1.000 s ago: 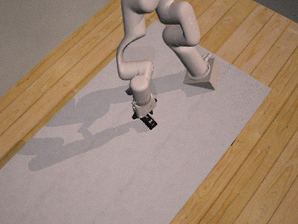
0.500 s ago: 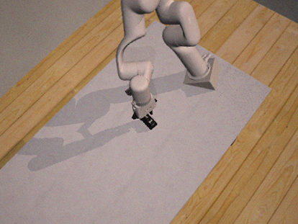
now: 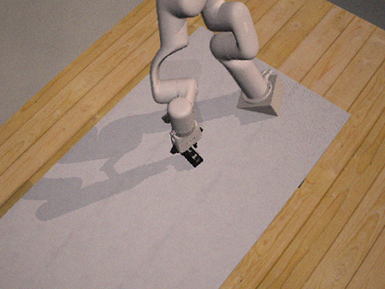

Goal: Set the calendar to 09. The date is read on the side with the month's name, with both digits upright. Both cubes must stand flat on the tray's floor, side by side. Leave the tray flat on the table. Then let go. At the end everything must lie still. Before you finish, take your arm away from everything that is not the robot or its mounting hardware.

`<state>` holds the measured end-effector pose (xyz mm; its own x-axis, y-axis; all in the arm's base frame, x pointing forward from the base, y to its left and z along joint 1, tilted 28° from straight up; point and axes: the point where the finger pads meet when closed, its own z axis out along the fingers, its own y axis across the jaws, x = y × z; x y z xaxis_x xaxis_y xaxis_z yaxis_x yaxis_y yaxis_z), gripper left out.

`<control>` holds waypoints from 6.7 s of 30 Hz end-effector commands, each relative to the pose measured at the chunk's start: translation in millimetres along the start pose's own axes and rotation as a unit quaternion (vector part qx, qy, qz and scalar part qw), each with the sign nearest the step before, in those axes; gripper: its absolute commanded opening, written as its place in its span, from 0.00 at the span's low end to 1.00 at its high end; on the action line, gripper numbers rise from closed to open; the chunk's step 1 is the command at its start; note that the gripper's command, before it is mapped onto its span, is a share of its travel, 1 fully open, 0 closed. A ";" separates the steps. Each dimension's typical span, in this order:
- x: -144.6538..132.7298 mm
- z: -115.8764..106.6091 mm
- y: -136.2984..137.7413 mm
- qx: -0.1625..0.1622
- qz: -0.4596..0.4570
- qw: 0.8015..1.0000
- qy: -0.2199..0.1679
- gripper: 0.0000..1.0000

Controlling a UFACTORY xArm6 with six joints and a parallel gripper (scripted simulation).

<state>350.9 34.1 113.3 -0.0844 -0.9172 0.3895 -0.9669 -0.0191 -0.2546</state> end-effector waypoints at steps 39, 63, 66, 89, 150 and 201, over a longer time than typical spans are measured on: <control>-0.2 22.3 -1.3 0.001 0.000 1.000 -0.001 0.47; -0.3 25.3 -1.3 0.001 0.000 1.000 -0.001 0.47; -0.3 25.3 -1.3 0.001 0.000 1.000 -0.001 0.47; -0.3 25.3 -1.3 0.001 0.000 1.000 -0.001 0.27; -0.1 -74.7 -1.0 0.001 0.000 1.000 -0.001 0.27; -124.1 6.8 -1.1 0.002 -0.181 0.984 0.000 0.27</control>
<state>357.7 151.2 74.6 0.2661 -0.8502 0.4543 -0.9337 -0.3444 -0.0977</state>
